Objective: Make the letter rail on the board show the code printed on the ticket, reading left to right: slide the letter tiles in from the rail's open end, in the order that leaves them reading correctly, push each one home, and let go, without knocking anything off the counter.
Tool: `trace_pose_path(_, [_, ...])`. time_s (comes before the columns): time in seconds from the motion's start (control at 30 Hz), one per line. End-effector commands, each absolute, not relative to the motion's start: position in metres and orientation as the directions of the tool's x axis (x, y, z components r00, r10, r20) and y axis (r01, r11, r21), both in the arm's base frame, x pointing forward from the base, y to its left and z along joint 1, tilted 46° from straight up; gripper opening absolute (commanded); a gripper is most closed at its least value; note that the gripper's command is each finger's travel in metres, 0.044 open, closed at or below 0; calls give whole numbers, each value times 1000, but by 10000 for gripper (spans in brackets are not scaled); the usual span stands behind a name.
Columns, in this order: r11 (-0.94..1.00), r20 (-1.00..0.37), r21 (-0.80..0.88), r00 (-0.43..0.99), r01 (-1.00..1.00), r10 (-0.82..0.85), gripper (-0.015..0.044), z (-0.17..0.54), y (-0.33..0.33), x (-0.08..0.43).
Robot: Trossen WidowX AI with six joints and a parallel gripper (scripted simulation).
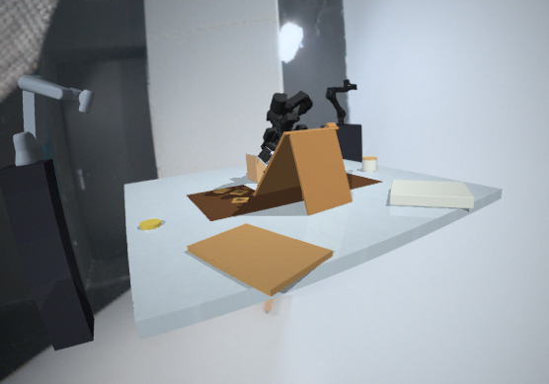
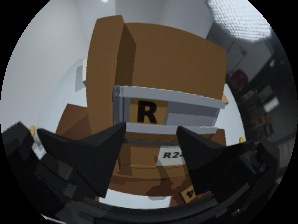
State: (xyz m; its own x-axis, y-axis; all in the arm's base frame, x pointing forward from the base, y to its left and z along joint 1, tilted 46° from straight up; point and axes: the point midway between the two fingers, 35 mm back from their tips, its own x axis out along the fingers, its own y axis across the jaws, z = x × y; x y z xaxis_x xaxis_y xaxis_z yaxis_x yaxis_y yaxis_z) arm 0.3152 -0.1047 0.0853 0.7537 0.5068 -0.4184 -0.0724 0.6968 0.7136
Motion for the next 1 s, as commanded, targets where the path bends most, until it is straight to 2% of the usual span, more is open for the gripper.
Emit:
trace_pose_path(0.0, [700, -415, 710, 756, -79, 506, 295, 88, -106, 314])
trace_pose_path(0.97, [700, -415, 710, 756, -78, 506, 295, 92, -110, 312])
